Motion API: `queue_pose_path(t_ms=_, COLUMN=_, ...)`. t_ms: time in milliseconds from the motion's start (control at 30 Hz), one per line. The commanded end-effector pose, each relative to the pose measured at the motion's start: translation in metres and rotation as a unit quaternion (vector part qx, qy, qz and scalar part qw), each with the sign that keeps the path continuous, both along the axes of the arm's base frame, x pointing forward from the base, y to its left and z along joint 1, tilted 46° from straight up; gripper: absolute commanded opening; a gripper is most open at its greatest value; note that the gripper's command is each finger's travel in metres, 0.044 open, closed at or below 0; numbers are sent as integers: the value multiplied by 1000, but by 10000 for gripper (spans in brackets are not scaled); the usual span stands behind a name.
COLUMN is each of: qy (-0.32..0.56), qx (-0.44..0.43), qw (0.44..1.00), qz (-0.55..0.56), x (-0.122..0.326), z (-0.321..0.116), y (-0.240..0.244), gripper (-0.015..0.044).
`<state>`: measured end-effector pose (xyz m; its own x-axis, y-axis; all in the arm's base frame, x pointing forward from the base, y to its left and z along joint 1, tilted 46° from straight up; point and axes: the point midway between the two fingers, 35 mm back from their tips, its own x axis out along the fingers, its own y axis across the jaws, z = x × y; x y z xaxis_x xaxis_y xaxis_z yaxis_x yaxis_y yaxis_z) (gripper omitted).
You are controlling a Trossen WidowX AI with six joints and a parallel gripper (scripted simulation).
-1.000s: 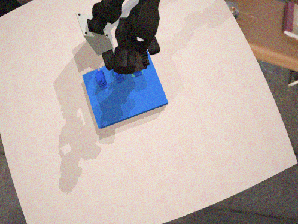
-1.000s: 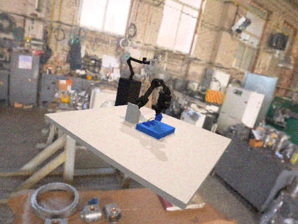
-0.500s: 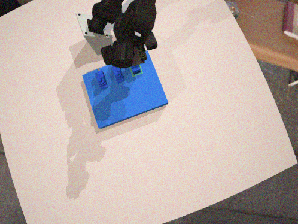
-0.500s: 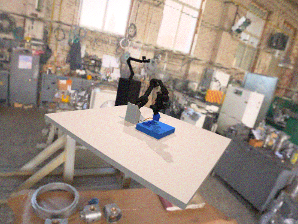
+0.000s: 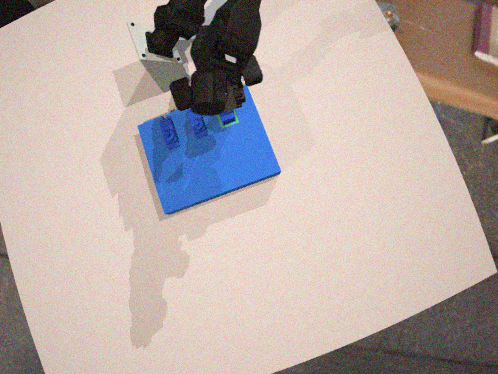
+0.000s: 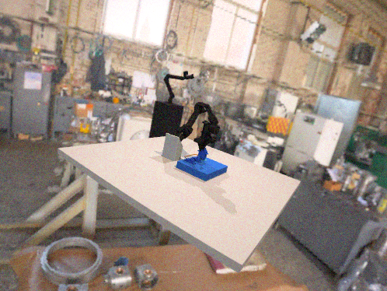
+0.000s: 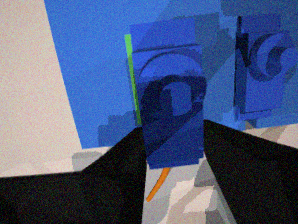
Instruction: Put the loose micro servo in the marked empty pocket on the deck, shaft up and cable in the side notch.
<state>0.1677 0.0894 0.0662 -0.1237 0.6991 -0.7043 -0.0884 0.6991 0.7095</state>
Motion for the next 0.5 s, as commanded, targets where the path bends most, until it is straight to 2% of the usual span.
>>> queue_pose_path(t_ms=0, qy=-1, qx=1, qw=1000, qz=-2, x=1, z=0, y=1, gripper=0)
queue_pose_path(t_ms=467, qy=-1, qx=2, qw=1000, qz=-2, x=-1, z=-9, y=10, gripper=0)
